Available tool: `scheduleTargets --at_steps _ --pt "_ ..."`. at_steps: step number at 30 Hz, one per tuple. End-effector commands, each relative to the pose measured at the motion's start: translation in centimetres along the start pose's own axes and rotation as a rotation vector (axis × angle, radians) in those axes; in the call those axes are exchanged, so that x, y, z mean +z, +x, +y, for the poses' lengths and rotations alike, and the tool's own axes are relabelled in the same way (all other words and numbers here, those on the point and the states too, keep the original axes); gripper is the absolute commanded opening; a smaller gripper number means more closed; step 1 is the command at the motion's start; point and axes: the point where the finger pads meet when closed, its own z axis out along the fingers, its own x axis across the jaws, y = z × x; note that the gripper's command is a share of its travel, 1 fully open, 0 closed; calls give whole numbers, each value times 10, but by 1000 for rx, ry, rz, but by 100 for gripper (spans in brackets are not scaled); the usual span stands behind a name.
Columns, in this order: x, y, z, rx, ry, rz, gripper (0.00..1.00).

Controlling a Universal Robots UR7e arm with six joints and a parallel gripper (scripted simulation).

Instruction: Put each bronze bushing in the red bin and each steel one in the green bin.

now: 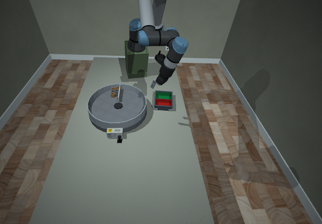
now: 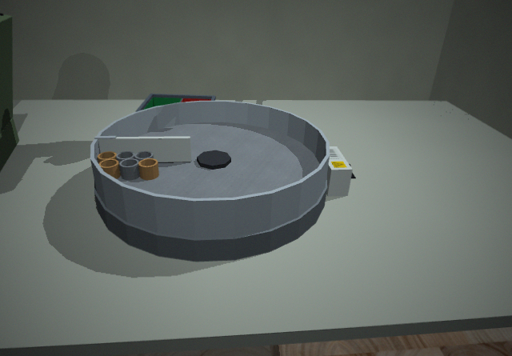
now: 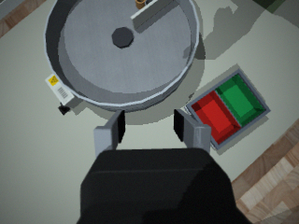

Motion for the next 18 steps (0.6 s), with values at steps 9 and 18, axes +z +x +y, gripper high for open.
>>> scheduleTargets --at_steps 9,18 --pt "-5 22 -64 0 -5 -3 100" --pt "-8 41 -117 0 -5 -3 100"
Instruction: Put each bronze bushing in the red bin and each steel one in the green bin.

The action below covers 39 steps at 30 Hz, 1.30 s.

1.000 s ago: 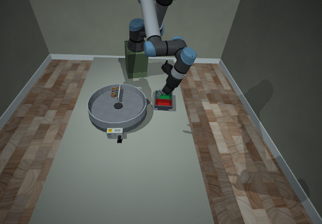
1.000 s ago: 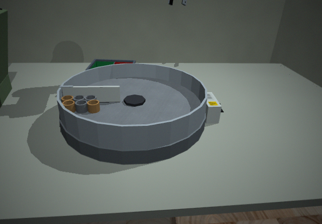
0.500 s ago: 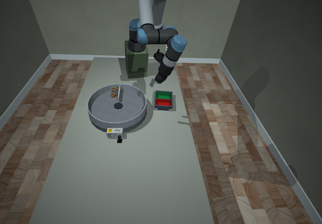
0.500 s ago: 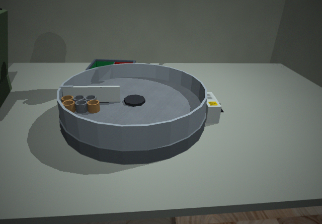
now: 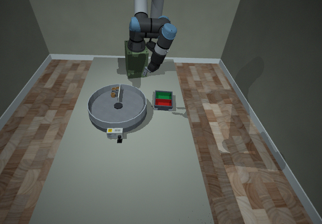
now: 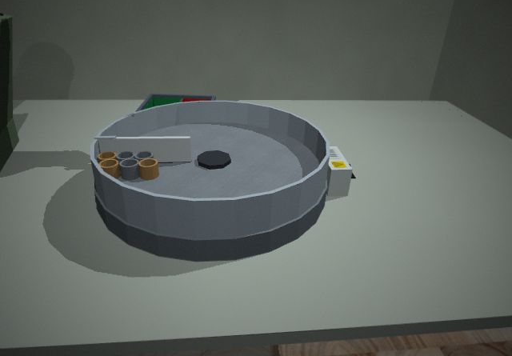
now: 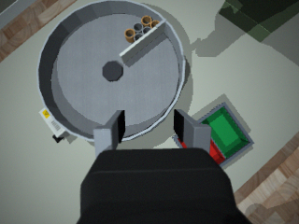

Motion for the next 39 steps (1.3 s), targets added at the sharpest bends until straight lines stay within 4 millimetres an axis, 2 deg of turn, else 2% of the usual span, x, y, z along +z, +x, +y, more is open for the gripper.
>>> scheduleTargets --at_steps 1,4,8,10,22,25,30,39 --pt "-3 6 -21 0 -4 -2 100" --pt "-3 6 -21 0 -4 -2 100" --pt "-6 21 -63 0 -4 -2 100" --pt "-6 25 -73 0 -4 -2 100" --pt "-6 25 -73 0 -4 -2 100" --pt "-6 25 -73 50 -163 42 100" --pt "-6 25 -73 93 -297 79 100" --pt "-6 25 -73 96 -306 82 100"
